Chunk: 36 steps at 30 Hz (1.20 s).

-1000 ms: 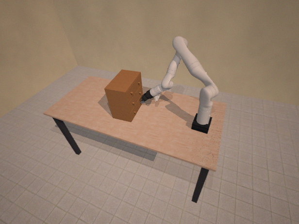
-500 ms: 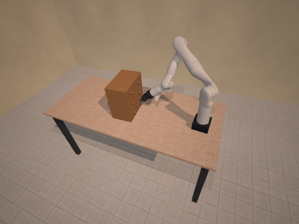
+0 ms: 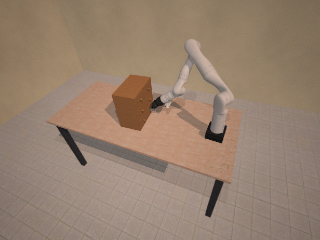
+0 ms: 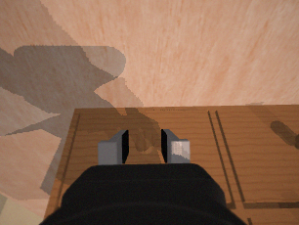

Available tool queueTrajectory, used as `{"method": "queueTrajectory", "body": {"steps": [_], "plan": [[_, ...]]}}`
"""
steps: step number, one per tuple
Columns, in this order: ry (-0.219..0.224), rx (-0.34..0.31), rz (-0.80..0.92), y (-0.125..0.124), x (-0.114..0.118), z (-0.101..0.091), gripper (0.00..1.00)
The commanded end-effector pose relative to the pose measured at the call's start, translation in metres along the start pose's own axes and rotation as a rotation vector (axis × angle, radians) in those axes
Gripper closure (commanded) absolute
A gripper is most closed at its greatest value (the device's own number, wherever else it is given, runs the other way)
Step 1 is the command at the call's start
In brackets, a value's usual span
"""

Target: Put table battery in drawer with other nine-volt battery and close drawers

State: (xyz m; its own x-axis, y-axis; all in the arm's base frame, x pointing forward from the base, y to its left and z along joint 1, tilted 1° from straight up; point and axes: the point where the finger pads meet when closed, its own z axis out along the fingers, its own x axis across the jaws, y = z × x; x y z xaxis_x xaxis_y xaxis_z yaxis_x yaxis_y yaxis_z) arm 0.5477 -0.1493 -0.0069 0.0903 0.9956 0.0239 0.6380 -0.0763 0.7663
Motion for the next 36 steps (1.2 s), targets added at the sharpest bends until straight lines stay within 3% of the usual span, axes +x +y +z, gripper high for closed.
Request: {"method": "queueTrajectory", "body": {"steps": [1,14,36], "plan": [[0.000,-0.002,-0.001,0.001,0.000,0.000,0.33],[0.000,-0.002,-0.001,-0.001,0.000,-0.002,0.33],[0.000,-0.002,-0.001,-0.030,0.000,-0.038,0.33]]}}
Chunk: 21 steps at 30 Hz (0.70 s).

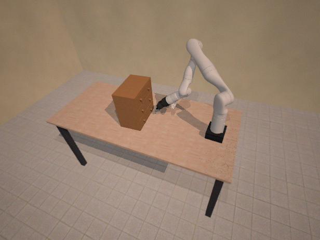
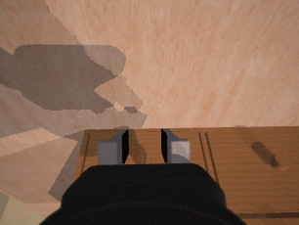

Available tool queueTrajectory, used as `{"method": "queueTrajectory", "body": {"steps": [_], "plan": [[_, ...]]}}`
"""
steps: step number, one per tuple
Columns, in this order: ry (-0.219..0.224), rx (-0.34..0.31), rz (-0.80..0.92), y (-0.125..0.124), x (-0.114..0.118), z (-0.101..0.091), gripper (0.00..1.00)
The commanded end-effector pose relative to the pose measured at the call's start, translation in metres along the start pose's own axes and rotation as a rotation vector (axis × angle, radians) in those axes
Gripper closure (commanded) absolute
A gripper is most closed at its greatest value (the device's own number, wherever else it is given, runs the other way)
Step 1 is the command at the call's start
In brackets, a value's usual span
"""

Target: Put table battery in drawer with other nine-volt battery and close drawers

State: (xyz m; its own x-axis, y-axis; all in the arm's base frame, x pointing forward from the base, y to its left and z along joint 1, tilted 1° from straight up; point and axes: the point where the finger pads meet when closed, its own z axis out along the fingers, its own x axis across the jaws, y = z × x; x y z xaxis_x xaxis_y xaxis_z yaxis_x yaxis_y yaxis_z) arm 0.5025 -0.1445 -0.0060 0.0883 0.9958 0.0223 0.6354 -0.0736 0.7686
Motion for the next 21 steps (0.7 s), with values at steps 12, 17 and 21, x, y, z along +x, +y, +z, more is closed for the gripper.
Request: {"method": "queueTrajectory", "body": {"steps": [12,17,21], "plan": [[-0.001,0.002,0.002,0.000,-0.001,-0.007,0.33],[-0.001,0.002,0.002,0.008,-0.001,-0.019,0.33],[-0.001,0.002,0.002,0.015,-0.001,-0.030,0.33]]}}
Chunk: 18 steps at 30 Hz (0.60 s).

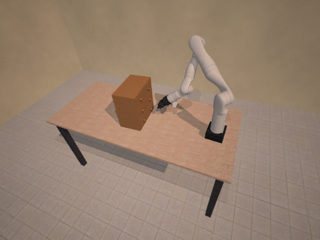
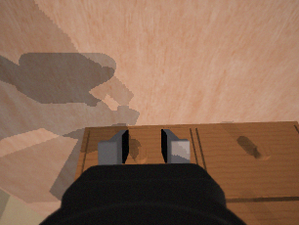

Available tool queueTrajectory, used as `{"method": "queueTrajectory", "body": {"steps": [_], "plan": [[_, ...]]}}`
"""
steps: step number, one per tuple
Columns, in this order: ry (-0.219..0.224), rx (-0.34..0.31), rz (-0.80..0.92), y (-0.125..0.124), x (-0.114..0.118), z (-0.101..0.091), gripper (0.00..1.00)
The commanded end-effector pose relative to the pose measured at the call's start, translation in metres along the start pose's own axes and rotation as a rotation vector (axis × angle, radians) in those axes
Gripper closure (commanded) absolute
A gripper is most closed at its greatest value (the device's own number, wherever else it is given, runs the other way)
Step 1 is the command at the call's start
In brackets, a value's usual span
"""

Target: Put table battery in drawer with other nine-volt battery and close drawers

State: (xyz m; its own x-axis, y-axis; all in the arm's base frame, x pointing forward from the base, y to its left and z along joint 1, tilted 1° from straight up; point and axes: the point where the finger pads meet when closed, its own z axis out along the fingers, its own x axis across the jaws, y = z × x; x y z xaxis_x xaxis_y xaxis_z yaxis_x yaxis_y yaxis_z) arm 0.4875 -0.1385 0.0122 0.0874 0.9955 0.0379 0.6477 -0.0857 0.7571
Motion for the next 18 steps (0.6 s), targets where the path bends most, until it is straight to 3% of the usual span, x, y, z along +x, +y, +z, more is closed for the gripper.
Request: {"method": "queueTrajectory", "body": {"steps": [1,10,18], "plan": [[-0.012,-0.016,-0.010,0.011,-0.006,-0.007,0.33],[-0.012,-0.016,-0.010,0.029,-0.005,-0.034,0.33],[-0.012,-0.016,-0.010,0.032,-0.005,-0.039,0.33]]}}
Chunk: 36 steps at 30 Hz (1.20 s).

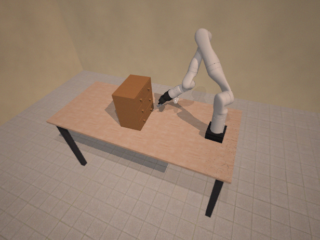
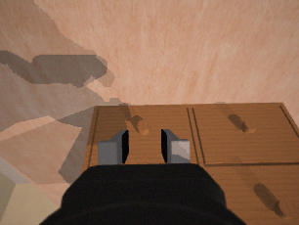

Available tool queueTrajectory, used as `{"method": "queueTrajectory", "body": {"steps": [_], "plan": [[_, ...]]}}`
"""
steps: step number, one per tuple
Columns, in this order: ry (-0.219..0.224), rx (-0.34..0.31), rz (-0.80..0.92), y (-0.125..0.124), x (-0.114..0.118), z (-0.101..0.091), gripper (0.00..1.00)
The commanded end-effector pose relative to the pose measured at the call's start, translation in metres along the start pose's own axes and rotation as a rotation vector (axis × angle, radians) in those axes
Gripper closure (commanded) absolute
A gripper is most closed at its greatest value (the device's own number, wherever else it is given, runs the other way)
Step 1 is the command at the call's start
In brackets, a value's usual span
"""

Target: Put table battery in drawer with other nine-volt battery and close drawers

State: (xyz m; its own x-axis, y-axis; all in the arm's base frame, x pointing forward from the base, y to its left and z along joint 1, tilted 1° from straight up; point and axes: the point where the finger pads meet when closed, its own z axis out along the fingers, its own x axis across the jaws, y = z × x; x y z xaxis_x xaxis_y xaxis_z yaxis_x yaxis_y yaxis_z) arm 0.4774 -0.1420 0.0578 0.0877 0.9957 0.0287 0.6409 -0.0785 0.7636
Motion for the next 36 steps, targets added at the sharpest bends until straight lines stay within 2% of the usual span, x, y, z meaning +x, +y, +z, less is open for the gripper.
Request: {"method": "queueTrajectory", "body": {"steps": [1,19,36], "plan": [[-0.006,-0.006,-0.003,0.0035,-0.0026,-0.0016,0.33],[-0.010,-0.006,0.007,0.0036,-0.0026,-0.0020,0.33],[-0.033,-0.006,0.058,0.0042,-0.0025,-0.0041,0.33]]}}
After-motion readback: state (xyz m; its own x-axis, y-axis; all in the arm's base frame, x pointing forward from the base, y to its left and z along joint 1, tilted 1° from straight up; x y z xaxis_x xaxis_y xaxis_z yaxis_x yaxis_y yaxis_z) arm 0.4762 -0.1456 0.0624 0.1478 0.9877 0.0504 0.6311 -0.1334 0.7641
